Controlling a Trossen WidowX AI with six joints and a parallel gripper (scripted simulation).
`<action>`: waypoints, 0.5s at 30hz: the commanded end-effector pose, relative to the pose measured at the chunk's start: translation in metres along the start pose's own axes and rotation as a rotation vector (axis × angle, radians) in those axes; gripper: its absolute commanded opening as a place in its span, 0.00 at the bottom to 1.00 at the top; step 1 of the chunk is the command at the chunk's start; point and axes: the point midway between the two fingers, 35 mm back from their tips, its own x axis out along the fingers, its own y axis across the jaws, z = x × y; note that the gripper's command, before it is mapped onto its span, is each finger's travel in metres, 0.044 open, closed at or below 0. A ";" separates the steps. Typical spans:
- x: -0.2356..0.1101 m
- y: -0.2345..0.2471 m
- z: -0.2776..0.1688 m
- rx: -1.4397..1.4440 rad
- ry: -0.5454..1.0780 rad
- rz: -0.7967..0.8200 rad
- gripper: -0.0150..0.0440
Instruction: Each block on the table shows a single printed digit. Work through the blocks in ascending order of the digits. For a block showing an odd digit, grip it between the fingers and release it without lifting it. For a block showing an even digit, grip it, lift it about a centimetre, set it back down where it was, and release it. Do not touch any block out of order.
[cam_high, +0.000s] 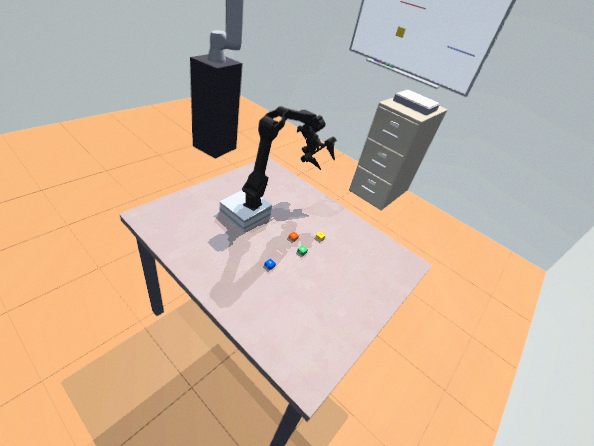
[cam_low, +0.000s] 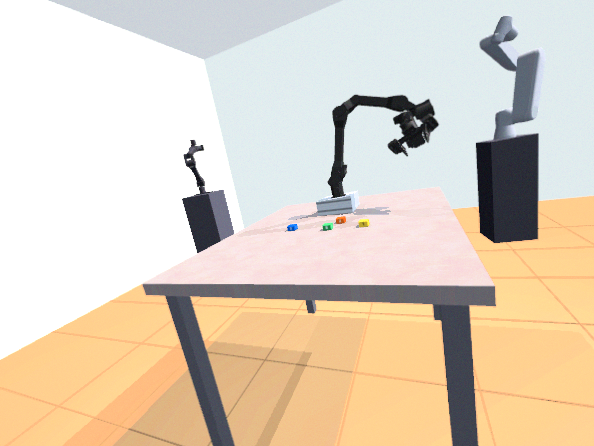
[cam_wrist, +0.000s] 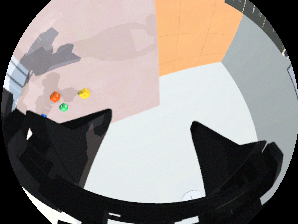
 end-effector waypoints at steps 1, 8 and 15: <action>0.040 0.015 -0.043 0.188 0.015 0.136 0.93; 0.104 0.064 -0.121 0.560 0.064 0.375 0.93; 0.144 0.136 -0.191 0.956 0.132 0.587 0.93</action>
